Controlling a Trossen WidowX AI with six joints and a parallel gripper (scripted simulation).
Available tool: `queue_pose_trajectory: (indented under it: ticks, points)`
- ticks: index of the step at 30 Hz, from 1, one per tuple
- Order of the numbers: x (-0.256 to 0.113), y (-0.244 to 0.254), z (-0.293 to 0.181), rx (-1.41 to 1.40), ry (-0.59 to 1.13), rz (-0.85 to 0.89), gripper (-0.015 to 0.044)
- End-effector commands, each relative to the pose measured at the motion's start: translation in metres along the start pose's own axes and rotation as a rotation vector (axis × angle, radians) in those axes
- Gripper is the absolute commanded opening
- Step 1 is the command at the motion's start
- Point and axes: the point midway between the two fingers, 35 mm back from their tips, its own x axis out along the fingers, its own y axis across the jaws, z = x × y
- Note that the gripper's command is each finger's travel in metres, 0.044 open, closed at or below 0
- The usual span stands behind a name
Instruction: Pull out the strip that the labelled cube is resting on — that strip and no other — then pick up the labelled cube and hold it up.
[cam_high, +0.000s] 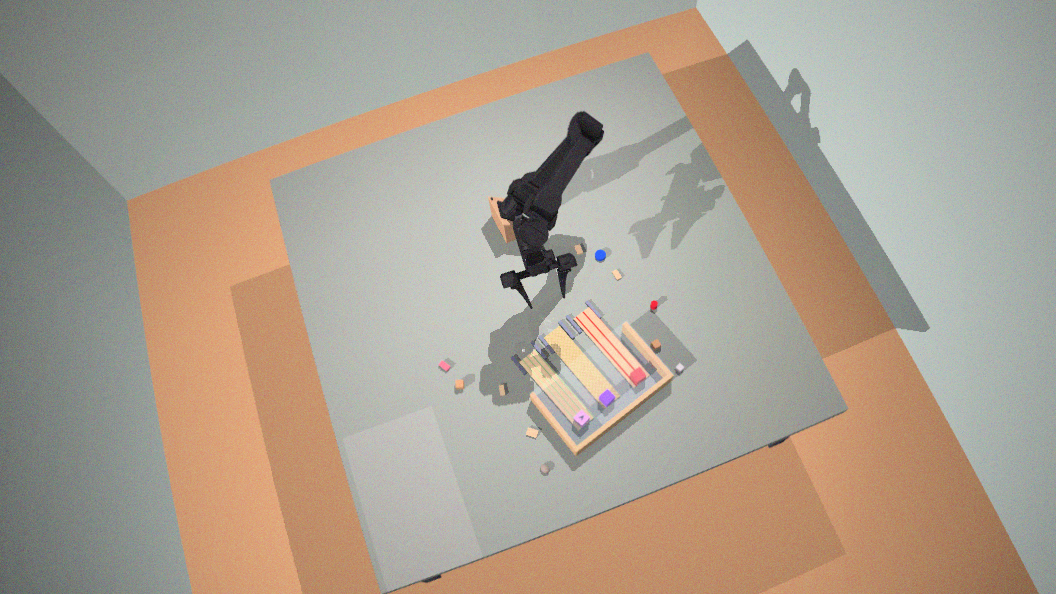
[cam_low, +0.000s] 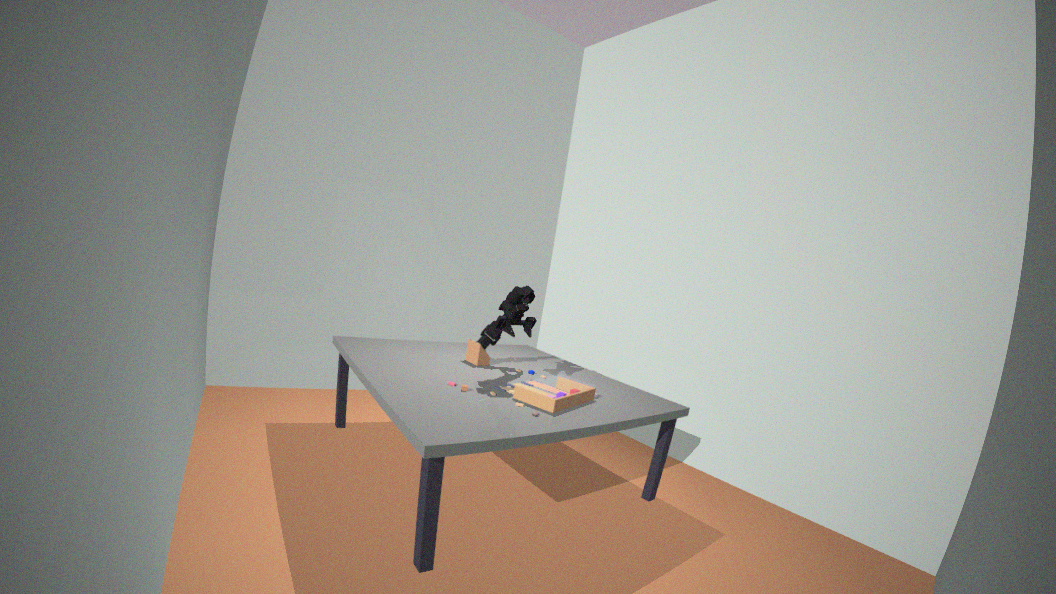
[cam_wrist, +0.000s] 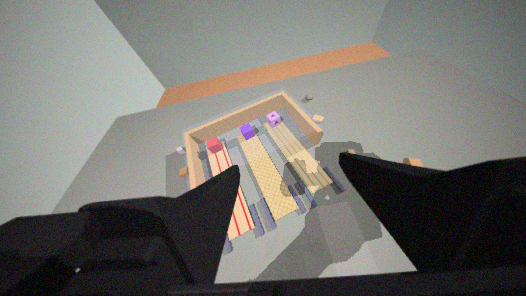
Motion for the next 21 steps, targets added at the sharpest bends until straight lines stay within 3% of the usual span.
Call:
queue_pose_trajectory:
  ticks: [1,20,21]
  points:
    - [-0.0012,0.0287,-0.0245,-0.098,-0.002,0.081,0.04]
    - [-0.0012,0.0287,-0.0245,-0.098,-0.002,0.081,0.04]
    - [-0.0003,0.0282,-0.0237,-0.099,0.002,0.08,0.0374]
